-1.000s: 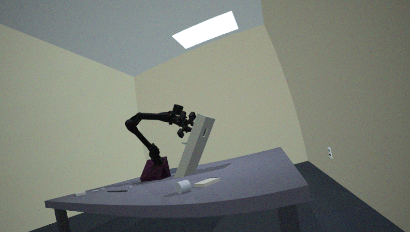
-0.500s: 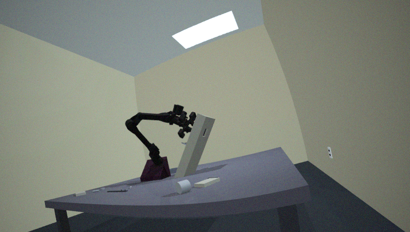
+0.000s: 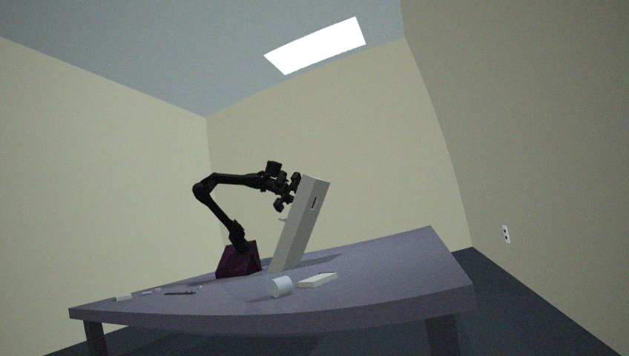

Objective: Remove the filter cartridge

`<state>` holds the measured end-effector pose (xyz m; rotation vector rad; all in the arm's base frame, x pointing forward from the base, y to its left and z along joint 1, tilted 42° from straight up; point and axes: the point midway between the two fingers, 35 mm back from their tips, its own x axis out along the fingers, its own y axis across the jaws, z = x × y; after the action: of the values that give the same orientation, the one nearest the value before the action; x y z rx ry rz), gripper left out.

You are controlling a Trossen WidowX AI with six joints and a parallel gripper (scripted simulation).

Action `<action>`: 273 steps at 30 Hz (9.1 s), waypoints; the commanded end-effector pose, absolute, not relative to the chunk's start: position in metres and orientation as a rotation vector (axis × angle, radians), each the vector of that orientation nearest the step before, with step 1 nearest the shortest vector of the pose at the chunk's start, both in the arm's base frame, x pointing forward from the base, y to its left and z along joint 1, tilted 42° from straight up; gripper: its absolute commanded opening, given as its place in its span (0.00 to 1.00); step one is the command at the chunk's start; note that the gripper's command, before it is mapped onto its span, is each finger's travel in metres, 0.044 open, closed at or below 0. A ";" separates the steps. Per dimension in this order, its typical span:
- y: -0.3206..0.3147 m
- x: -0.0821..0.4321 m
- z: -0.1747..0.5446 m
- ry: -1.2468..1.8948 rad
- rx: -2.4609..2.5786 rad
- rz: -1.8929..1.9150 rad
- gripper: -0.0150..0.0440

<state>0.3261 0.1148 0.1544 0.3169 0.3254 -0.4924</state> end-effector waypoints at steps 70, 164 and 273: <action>0.110 0.336 0.148 0.359 0.191 -0.467 0.25; 0.109 0.339 0.147 0.635 -1.319 -0.083 0.25; 0.103 0.235 0.128 0.660 -1.331 -0.069 0.42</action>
<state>0.2351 0.1034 0.1284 -1.3314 0.6553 -0.0698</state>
